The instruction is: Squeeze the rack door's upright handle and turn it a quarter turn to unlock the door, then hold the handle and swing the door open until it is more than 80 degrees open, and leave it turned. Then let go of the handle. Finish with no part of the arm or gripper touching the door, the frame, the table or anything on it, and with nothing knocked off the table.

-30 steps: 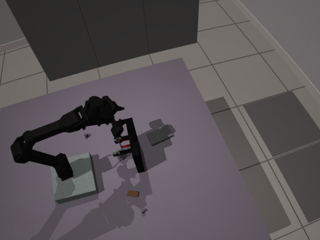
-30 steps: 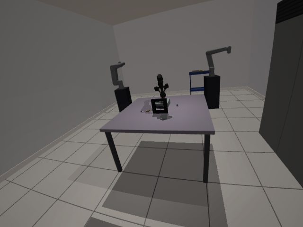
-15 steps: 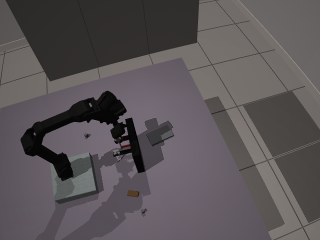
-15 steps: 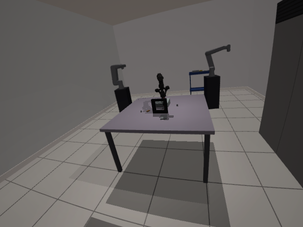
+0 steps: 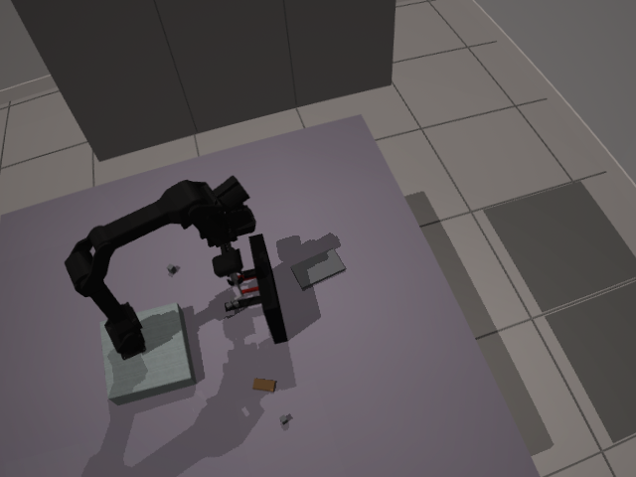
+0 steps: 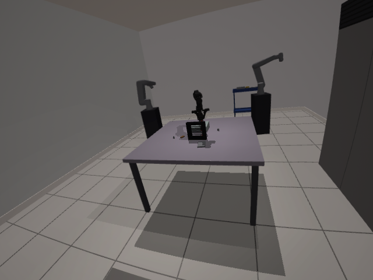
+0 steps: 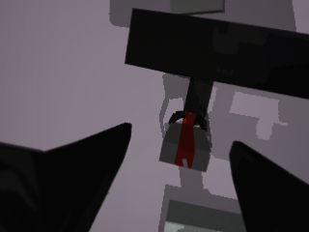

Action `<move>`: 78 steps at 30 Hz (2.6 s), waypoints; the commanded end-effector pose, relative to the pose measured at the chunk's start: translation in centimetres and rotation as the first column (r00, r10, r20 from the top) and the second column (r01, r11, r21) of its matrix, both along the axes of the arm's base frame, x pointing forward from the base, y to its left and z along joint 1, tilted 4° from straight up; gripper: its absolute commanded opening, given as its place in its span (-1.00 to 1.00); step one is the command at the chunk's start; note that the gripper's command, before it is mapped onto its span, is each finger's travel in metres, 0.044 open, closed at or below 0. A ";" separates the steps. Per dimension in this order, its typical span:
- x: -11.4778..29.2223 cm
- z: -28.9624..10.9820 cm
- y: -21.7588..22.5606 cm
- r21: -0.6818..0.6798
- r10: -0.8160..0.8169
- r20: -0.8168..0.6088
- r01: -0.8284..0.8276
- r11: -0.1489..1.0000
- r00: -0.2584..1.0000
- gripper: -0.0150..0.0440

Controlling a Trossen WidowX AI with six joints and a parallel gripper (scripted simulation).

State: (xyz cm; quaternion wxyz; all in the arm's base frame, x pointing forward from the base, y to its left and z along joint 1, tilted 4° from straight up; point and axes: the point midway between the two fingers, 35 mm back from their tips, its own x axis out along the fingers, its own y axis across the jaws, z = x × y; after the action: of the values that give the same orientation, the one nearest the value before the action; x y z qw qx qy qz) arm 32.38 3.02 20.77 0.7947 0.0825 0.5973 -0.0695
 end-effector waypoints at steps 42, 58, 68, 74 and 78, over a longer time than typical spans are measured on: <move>-1.1 -5.6 -0.2 -0.035 -0.044 -0.209 0.038 0.999 0.977 0.50; -1.1 -7.4 -0.3 -0.035 -0.044 -0.209 0.038 0.999 0.977 0.24; -1.1 -7.4 -0.3 -0.035 -0.044 -0.209 0.038 0.999 0.977 -0.19; -1.1 -7.4 -0.3 -0.035 -0.044 -0.209 0.038 0.999 0.977 -0.32; -1.1 -7.4 -0.3 -0.035 -0.044 -0.209 0.038 0.999 0.977 -0.41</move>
State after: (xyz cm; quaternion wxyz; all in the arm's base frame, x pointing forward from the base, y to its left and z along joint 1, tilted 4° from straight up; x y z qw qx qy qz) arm 31.33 2.71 13.49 0.7279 0.0758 0.6733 -0.1053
